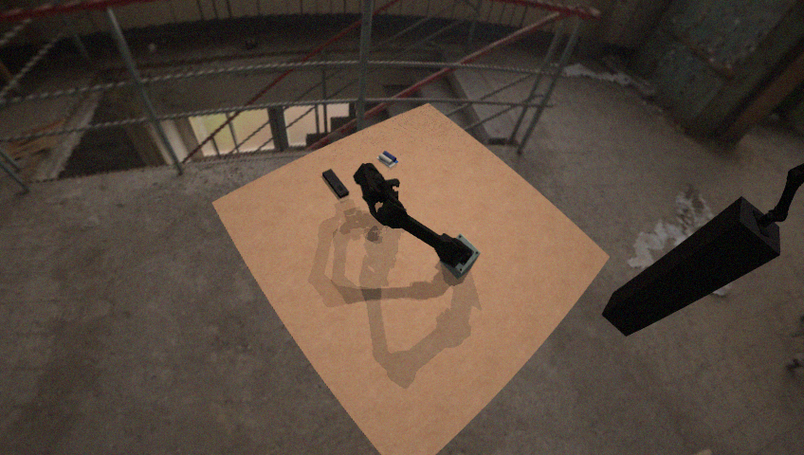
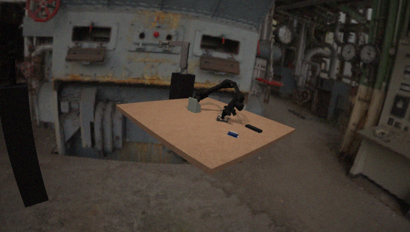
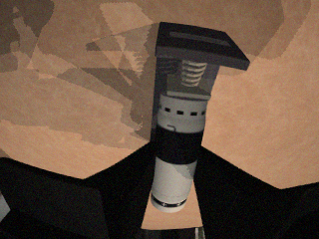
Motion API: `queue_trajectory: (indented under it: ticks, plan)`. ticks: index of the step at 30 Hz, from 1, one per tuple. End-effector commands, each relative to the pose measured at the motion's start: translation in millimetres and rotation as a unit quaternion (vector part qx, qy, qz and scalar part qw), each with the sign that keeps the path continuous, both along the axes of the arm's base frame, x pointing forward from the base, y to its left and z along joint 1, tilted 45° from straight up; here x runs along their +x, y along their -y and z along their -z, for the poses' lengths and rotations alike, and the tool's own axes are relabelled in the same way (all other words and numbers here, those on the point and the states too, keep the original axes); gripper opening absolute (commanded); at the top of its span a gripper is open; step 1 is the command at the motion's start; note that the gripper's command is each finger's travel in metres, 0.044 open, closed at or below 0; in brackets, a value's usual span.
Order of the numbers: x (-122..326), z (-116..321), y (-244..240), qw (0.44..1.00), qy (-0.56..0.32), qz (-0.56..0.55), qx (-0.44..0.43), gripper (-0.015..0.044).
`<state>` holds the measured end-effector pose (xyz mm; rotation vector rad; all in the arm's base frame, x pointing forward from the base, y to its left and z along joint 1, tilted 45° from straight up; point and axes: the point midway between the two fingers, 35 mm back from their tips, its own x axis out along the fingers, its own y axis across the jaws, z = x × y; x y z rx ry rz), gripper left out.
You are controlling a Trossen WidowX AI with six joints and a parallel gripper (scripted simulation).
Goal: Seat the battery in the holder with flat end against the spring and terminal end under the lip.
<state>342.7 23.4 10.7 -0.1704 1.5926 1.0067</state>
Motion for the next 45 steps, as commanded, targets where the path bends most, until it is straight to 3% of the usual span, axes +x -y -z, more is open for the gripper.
queue_trajectory:
  ticks: [1,45]
  plan:
    - [3,2,-2,1.0,-0.005,-0.001,-0.002,0.008]
    - [16,1,-9,0.999,0.023,0.03,0.023,0.008]
